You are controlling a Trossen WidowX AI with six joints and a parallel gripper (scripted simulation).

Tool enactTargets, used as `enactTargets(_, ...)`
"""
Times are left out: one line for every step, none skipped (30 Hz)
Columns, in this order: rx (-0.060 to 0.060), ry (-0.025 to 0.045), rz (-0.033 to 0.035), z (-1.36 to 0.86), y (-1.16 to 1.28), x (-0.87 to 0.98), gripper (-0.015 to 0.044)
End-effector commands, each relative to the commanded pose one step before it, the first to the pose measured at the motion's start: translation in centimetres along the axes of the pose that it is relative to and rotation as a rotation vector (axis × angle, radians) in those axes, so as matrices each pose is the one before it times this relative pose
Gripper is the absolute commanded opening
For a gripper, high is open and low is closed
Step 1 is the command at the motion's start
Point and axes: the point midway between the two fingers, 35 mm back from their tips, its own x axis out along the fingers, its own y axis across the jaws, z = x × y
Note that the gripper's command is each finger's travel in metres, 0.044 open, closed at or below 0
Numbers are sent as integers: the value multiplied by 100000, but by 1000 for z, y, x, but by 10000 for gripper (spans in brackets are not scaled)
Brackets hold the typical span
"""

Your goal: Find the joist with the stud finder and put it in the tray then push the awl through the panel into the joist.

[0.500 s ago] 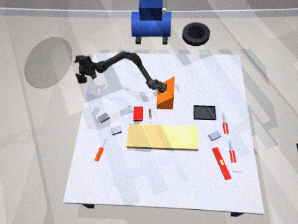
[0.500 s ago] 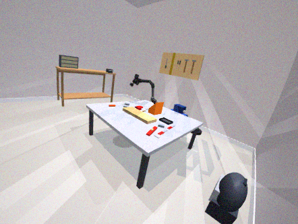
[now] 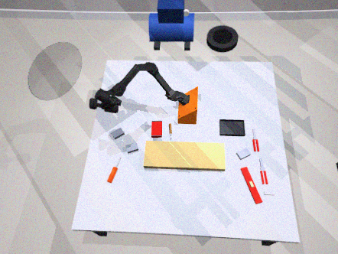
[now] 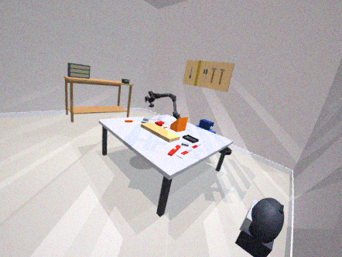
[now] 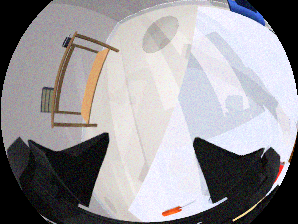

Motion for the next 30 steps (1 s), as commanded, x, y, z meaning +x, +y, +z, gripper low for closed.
enactTargets(-38655, 13477, -6359, -4354, -4130, -1042, 440)
enactTargets(-11061, 3875, -1301, -1562, -764, -150, 440)
enactTargets(-11103, 3891, -1045, -1602, -643, -141, 440)
enactTargets(-11144, 3886, -796, -1631, -521, -131, 440)
enactTargets(-11186, 3861, -559, -1649, -400, -120, 440)
enactTargets(-11707, 3991, -289, -1738, -287, -130, 440)
enactTargets(-11920, 3976, -57, -1759, -160, -119, 440)
enactTargets(-11966, 3888, 161, -1745, -31, -106, 440)
enactTargets(-12011, 3788, 360, -1720, 93, -92, 440)
enactTargets(-12053, 3679, 539, -1686, 212, -77, 440)
enactTargets(-12093, 3563, 697, -1642, 325, -63, 440)
enactTargets(-12129, 3444, 834, -1591, 430, -48, 440)
enactTargets(-12162, 3324, 952, -1532, 529, -33, 440)
enactTargets(-12192, 3207, 1051, -1467, 619, -18, 440)
enactTargets(-12217, 3136, 1108, -1396, 692, 6, 440)
enactTargets(-13484, 3434, 1260, -1455, 820, 39, 440)
enactTargets(-14315, 3529, 1424, -1447, 950, 59, 440)
enactTargets(-14322, 3428, 1498, -1341, 1025, 78, 440)
enactTargets(-14321, 3343, 1562, -1233, 1088, 97, 440)
enactTargets(-14245, 3263, 1611, -1120, 1134, 114, 440)
enactTargets(-11275, 2552, 1316, -798, 937, 107, 440)
enactTargets(-6757, 1521, 806, -434, 581, 73, 440)
enactTargets(-2251, 506, 272, -135, 198, 26, 440)
enactTargets(0, 0, 0, 0, 0, 0, 440)
enactTargets(0, 0, 0, 0, 0, 0, 440)
enactTargets(0, 0, 0, 0, 0, 0, 440)
enactTargets(0, 0, 0, 0, 0, 0, 440)
enactTargets(0, 0, 0, 0, 0, 0, 440)
enactTargets(0, 0, 0, 0, 0, 0, 440)
enactTargets(0, 0, 0, 0, 0, 0, 440)
